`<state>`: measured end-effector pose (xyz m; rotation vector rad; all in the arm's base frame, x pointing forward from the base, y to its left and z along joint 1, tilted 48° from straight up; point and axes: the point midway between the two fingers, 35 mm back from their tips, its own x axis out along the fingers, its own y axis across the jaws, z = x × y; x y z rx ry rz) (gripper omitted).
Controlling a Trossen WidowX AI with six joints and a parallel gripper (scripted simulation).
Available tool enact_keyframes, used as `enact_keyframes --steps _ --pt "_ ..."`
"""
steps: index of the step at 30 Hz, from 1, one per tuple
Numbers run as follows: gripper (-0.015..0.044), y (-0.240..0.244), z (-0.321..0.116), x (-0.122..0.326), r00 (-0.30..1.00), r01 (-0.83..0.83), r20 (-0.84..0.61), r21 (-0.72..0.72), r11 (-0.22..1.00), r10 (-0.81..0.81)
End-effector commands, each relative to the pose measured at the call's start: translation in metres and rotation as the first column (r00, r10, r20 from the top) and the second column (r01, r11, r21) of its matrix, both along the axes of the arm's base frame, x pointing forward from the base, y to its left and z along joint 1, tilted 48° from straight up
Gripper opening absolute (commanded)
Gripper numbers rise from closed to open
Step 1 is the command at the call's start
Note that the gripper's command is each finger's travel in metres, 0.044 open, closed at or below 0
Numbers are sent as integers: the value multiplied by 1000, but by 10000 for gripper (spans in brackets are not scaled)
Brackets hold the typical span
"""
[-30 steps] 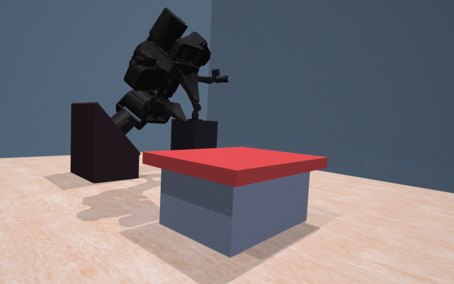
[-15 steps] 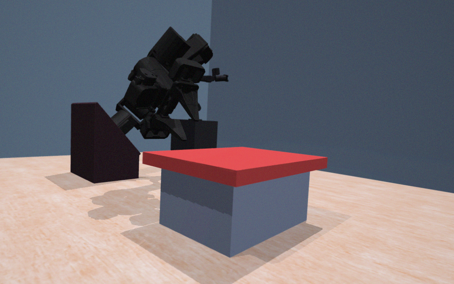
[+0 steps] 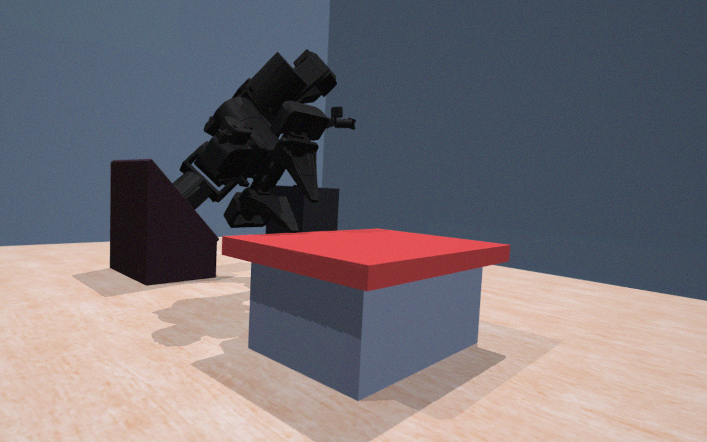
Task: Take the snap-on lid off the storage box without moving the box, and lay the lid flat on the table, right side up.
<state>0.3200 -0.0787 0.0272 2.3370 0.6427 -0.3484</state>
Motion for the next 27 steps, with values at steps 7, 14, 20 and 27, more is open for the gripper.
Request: enact_keyframes --steps 7,14,20,27 --pt "235 6 -6 16 1000 3 3 0 1000 -3" --pt "235 11 -11 25 1000 4 5 2 1000 -4" --pt "235 15 -14 32 1000 6 8 5 1000 -6" --pt "156 17 -16 35 1000 6 10 6 1000 -6"
